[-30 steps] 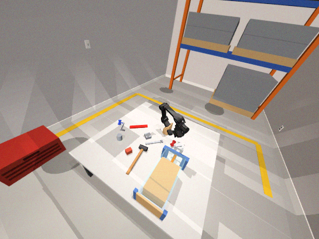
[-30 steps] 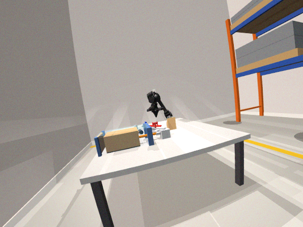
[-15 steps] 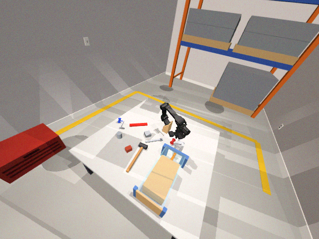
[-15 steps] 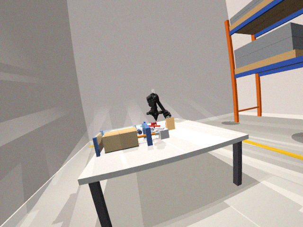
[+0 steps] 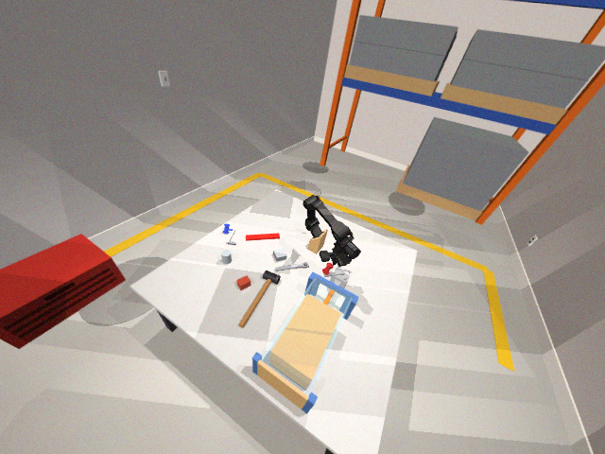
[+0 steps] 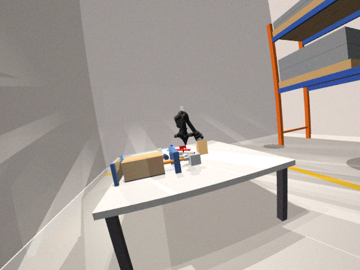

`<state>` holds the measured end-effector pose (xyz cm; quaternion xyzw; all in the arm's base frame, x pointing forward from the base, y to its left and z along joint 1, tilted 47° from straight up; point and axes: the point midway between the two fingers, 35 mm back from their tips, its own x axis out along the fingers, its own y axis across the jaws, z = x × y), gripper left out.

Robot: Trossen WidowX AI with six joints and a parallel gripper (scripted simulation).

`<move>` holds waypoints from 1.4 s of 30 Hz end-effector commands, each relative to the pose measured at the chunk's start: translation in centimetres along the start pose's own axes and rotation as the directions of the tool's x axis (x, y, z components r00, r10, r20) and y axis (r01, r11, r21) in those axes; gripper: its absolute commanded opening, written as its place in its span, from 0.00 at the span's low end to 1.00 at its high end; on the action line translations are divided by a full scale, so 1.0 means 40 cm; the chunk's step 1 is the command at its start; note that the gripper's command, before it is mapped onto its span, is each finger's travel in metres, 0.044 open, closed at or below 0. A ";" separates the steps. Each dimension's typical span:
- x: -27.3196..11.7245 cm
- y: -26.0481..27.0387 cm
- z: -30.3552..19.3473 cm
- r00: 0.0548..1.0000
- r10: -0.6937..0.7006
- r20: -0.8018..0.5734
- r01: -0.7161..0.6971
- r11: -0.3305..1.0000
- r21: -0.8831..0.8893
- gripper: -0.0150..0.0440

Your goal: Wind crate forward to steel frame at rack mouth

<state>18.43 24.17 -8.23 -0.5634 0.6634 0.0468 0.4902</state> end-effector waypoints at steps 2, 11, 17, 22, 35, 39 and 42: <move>0.004 -0.005 -0.003 1.000 -0.003 0.003 0.003 1.000 -0.004 0.25; 0.004 -0.029 -0.028 1.000 -0.003 0.002 0.003 1.000 -0.004 0.25; 0.005 -0.045 -0.046 1.000 -0.004 0.002 0.004 1.000 -0.004 0.25; 0.006 -0.051 -0.053 1.000 -0.004 0.001 0.004 1.000 -0.004 0.25; -0.120 -0.045 -0.048 1.000 -0.003 0.002 0.003 1.000 -0.001 0.25; -0.120 -0.045 -0.048 1.000 -0.003 0.002 0.003 1.000 -0.001 0.25; -0.100 -0.047 -0.034 0.997 0.003 0.075 -0.002 1.000 -0.010 0.39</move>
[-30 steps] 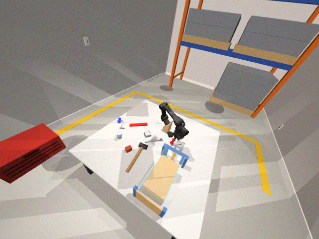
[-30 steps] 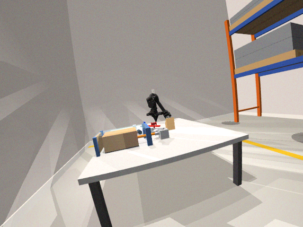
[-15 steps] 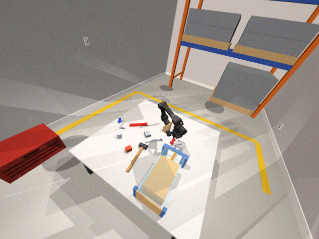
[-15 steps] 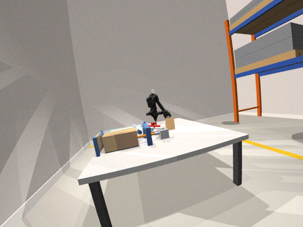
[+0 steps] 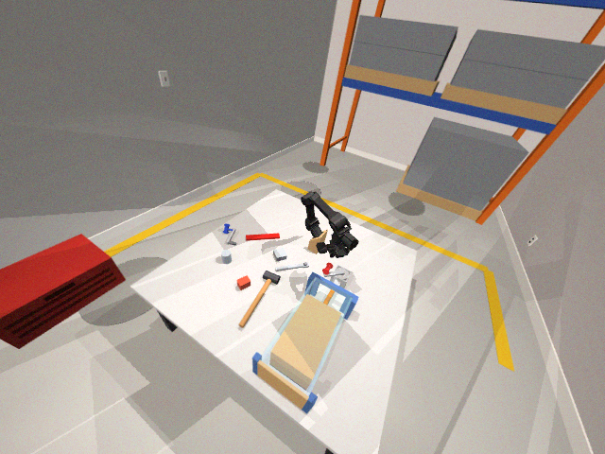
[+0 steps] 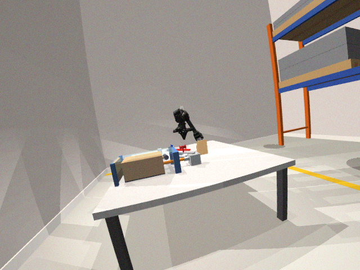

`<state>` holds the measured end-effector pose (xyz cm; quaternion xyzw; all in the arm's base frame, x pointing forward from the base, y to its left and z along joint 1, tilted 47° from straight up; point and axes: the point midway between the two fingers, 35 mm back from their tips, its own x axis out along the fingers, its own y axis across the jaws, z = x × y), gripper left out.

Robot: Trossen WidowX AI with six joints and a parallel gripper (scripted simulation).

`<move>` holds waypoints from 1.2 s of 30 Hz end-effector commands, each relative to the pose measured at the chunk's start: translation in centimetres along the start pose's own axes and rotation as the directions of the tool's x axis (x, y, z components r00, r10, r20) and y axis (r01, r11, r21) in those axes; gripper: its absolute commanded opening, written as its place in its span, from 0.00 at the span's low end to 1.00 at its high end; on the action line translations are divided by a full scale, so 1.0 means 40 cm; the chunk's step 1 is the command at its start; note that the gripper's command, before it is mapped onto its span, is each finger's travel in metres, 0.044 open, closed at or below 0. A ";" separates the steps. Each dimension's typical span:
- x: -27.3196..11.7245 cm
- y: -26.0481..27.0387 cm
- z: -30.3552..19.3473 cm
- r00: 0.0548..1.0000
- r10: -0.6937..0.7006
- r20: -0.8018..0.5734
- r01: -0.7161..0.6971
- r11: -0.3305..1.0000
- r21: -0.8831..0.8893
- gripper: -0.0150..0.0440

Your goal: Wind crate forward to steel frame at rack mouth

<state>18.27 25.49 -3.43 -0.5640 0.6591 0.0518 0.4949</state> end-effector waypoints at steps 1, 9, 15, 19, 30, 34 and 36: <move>0.014 -0.005 0.019 0.994 0.008 0.108 -0.007 1.000 -0.010 0.43; 0.034 -0.029 0.061 0.913 -0.002 0.408 0.003 1.000 -0.003 0.79; 0.034 -0.029 0.061 0.913 -0.002 0.408 0.003 1.000 -0.003 1.00; 0.034 -0.029 0.061 0.913 -0.002 0.408 0.003 1.000 -0.003 1.00; 0.068 -0.029 0.065 0.913 -0.002 0.408 0.003 1.000 -0.003 1.00; 0.085 -0.029 0.066 0.913 -0.002 0.408 0.003 1.000 -0.003 1.00; 0.093 -0.030 0.066 0.913 -0.002 0.408 0.003 1.000 -0.003 1.00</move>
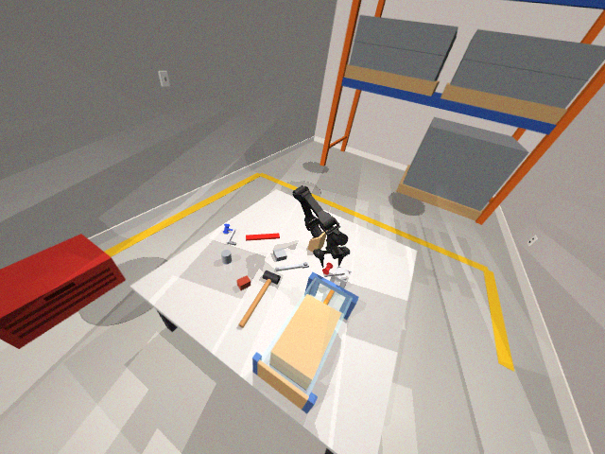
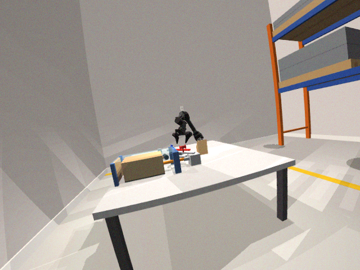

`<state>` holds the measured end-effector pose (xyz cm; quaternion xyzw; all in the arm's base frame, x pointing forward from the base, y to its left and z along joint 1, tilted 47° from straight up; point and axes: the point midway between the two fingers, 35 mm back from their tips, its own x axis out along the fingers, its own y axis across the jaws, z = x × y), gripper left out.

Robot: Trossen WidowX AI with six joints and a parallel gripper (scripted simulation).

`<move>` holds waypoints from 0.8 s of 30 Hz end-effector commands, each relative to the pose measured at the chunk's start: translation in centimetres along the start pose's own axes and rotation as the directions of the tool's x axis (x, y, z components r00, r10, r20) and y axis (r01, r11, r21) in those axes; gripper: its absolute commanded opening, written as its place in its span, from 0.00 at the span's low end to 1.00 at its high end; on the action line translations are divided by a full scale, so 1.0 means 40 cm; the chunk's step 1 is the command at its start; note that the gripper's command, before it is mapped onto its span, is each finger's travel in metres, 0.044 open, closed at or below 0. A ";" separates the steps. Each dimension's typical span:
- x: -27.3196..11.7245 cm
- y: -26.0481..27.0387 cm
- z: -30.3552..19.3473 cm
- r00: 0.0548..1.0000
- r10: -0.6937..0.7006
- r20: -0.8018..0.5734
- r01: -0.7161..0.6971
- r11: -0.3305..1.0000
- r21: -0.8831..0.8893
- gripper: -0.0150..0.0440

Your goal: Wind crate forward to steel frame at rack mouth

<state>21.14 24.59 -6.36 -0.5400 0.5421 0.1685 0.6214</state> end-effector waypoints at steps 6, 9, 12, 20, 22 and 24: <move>0.039 -0.001 -0.016 1.000 -0.004 0.001 0.004 1.000 -0.005 1.00; 0.050 -0.001 -0.021 1.000 -0.004 0.001 0.004 1.000 -0.005 1.00; 0.061 -0.001 -0.027 1.000 -0.004 0.001 0.004 1.000 -0.005 1.00; 0.090 -0.001 -0.042 1.000 -0.005 0.000 0.005 1.000 -0.005 1.00; 0.097 -0.002 -0.047 1.000 -0.005 0.000 0.005 1.000 -0.005 1.00; 0.104 -0.002 -0.051 1.000 -0.005 0.000 0.005 1.000 -0.005 1.00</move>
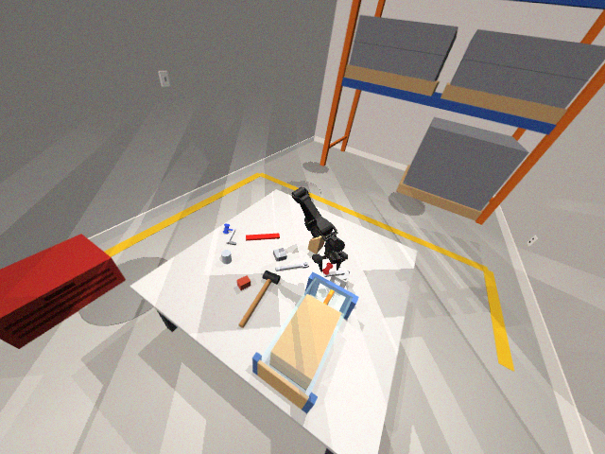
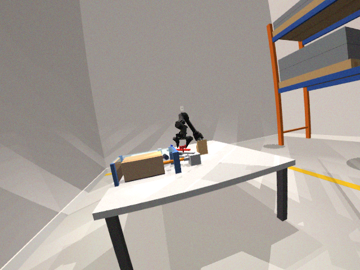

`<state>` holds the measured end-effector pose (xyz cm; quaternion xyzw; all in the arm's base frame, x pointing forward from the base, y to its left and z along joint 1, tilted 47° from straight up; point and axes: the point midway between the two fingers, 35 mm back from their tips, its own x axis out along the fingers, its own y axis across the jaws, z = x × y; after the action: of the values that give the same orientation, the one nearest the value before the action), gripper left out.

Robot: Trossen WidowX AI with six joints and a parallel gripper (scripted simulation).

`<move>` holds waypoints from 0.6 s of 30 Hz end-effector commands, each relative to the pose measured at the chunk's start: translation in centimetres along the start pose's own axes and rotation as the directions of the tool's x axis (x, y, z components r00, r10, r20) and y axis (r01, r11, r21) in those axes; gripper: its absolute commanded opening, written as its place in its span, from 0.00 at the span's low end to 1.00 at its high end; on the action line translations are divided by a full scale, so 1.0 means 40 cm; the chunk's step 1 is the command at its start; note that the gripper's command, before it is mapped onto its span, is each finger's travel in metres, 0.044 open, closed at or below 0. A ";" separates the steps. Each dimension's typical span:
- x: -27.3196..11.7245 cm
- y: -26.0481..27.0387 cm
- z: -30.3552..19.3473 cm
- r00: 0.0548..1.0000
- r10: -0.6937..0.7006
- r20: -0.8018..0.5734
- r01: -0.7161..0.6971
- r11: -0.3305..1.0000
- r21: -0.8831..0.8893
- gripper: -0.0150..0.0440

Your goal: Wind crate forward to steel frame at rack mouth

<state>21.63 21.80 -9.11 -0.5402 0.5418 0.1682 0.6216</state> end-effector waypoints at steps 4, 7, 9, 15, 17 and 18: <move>0.028 0.000 -0.018 1.000 -0.004 0.000 0.004 1.000 -0.005 1.00; 0.033 0.000 -0.021 1.000 -0.004 0.000 0.004 1.000 -0.005 1.00; 0.026 0.000 -0.017 1.000 0.000 -0.002 0.000 1.000 0.000 0.96; 0.026 0.000 -0.017 1.000 0.000 -0.002 0.000 1.000 0.000 0.72; 0.026 0.000 -0.017 1.000 0.000 -0.002 0.000 1.000 0.000 0.70; 0.026 0.000 -0.017 1.000 0.000 -0.002 0.000 1.000 0.000 0.69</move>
<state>21.80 20.77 -9.83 -0.5426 0.5401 0.1649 0.6219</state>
